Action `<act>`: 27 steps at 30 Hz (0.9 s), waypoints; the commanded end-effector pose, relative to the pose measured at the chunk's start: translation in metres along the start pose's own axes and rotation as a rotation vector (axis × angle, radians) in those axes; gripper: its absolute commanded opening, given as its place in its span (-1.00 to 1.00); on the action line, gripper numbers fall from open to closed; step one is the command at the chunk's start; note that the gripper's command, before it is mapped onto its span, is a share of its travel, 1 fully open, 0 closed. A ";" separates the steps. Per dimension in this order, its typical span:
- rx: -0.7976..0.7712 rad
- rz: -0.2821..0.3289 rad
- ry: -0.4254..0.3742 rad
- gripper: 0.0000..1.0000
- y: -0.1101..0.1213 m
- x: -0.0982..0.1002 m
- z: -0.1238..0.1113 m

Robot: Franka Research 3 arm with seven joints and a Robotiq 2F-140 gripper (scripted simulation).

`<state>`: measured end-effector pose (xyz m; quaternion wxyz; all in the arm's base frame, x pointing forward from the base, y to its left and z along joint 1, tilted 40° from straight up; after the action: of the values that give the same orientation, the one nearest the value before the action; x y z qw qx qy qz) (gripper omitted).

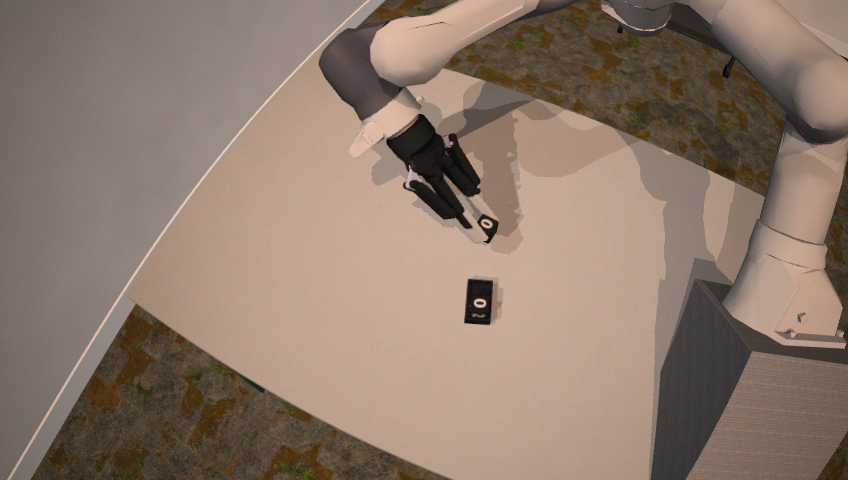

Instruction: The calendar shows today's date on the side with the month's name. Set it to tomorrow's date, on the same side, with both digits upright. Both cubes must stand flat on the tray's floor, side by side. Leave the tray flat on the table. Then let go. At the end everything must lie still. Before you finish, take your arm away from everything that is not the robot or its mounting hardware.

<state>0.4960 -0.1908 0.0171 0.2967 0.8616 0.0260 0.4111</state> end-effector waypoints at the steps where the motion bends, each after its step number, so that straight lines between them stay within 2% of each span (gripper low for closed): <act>1: 0.005 0.000 0.005 -0.66 0.002 -0.002 0.005; 27: 0.005 0.000 0.005 -0.66 0.007 -0.029 0.032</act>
<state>0.4969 -0.2153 -0.0122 0.2975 0.8613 0.0256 0.4110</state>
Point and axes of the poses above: the point where the finger pads meet when closed, its own x axis back along the fingers, its own y axis across the jaws, z = x × y, the point moved 2 cm from there along x, back along the fingers, and after that the axes turned 10 degrees about x, right-handed, at the moved point
